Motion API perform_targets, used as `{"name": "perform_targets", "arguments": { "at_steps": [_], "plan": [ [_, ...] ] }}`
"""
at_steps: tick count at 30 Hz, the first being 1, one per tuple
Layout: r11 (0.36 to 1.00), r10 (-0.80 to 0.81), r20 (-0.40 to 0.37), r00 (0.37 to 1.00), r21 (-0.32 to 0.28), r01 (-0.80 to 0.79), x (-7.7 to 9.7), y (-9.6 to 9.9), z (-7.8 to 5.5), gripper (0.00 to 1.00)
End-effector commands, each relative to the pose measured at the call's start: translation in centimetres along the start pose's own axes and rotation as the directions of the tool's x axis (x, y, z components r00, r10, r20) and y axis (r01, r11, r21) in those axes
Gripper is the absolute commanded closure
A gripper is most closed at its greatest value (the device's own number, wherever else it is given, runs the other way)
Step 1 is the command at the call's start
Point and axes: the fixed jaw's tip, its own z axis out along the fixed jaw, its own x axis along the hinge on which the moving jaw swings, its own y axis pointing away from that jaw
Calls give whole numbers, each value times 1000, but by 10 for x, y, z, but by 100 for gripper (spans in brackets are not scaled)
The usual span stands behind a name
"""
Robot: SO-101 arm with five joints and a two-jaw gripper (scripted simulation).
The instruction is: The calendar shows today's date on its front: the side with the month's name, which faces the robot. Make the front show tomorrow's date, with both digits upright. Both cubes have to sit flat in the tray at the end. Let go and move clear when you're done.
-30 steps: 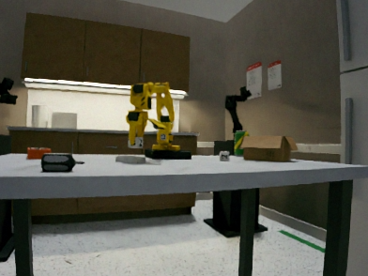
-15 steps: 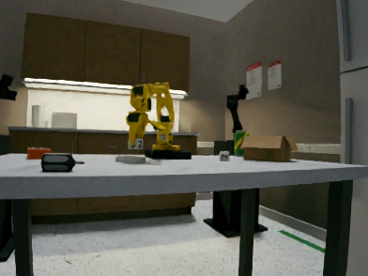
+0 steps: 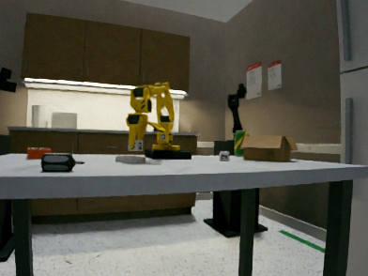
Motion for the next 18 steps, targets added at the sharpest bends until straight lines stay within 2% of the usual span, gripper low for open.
{"name": "perform_targets", "arguments": {
  "at_steps": [1,18],
  "plan": [
    [1000,11,1,1000,-20,-11,0,4,5,100],
    [1000,10,1,1000,-20,-10,0,5,11,100]
  ]
}}
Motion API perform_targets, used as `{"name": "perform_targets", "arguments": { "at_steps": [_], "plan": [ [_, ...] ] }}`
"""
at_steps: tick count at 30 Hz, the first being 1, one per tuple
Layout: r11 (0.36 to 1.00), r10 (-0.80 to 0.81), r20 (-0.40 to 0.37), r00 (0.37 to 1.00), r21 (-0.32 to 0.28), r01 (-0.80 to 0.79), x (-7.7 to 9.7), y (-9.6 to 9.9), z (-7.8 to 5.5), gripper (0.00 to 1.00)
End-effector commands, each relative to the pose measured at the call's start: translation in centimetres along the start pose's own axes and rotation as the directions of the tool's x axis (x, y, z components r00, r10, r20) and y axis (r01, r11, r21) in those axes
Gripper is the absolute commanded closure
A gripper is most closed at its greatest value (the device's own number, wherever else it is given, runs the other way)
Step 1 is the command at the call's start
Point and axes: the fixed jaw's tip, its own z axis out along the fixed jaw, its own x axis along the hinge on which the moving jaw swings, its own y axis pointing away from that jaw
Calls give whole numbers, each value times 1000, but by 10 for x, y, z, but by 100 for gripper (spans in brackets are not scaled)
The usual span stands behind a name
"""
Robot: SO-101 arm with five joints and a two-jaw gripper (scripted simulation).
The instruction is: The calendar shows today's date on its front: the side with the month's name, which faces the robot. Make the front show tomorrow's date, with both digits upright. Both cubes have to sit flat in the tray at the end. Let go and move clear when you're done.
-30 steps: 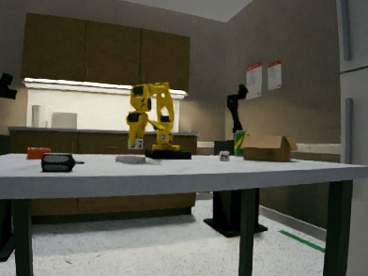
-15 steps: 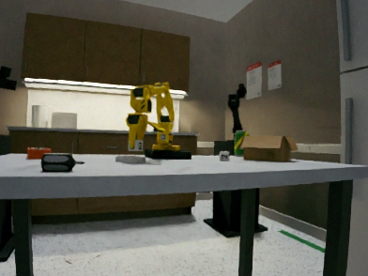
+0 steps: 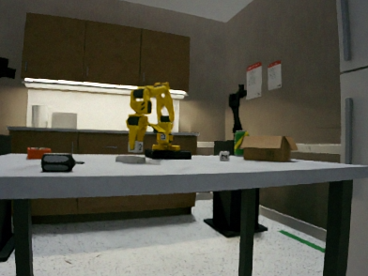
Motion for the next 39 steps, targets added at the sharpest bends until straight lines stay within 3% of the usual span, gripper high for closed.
{"name": "perform_targets", "arguments": {
  "at_steps": [1,39],
  "plan": [
    [999,10,1,1000,-30,-10,0,5,6,100],
    [1000,6,1,1000,-30,-6,-1,7,19,100]
  ]
}}
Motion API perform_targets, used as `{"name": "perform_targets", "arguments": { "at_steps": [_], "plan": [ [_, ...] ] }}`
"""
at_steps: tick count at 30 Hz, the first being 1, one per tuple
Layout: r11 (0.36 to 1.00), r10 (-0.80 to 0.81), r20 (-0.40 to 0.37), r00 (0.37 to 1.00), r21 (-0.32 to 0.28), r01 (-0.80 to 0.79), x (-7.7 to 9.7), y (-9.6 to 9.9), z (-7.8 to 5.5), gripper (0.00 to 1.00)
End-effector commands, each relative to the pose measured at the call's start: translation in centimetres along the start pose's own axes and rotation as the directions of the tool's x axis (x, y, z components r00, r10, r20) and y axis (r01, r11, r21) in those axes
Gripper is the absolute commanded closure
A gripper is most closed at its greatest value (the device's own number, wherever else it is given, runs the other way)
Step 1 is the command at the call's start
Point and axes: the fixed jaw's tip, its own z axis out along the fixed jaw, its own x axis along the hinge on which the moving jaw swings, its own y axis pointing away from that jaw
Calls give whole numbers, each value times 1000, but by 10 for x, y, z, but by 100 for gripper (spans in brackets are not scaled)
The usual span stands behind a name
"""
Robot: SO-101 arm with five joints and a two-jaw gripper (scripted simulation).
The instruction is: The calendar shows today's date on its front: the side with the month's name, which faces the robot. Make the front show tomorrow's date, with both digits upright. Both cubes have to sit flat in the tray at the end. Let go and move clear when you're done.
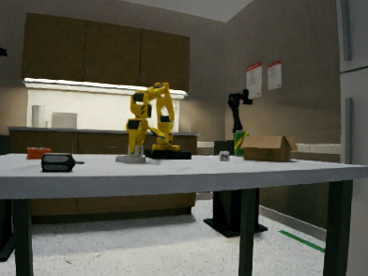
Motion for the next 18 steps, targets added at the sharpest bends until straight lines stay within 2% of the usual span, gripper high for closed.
{"name": "perform_targets", "arguments": {
  "at_steps": [1,18],
  "plan": [
    [999,6,1,1000,-36,-6,-1,6,7,100],
    [999,6,1,1000,-36,-6,-1,6,12,98]
  ]
}}
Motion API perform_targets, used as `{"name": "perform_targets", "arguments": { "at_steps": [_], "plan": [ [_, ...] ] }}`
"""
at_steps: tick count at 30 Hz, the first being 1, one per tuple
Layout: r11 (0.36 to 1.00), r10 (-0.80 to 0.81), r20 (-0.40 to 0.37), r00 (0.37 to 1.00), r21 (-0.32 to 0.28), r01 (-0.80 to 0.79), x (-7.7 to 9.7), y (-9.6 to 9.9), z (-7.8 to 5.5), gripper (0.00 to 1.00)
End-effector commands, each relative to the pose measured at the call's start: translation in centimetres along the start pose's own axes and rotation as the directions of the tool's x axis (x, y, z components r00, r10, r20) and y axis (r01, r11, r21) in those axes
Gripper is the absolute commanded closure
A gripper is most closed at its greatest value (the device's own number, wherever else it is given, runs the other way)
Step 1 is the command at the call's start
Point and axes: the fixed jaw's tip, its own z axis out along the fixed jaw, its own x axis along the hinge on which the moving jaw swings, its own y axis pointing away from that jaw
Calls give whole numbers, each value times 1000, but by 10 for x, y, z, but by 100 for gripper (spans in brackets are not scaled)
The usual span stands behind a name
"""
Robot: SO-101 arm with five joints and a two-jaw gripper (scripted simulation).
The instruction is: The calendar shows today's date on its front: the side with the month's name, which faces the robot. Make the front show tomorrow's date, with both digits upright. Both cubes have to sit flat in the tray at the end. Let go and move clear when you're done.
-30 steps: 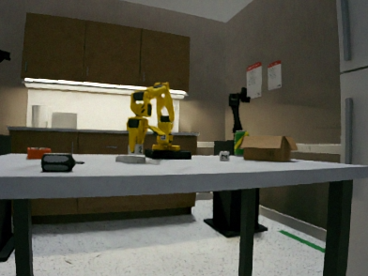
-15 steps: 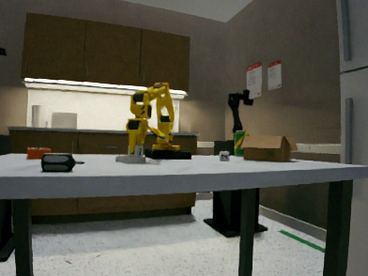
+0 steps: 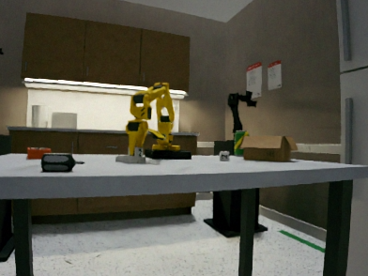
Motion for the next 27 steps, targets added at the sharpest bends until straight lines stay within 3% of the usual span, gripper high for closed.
{"name": "perform_targets", "arguments": {
  "at_steps": [1,8,27],
  "plan": [
    [999,5,1,1000,-36,-5,-1,6,7,96],
    [999,5,1,1000,-36,-5,-1,6,7,83],
    [999,5,1,1000,-36,-5,-1,6,7,74]
  ]
}}
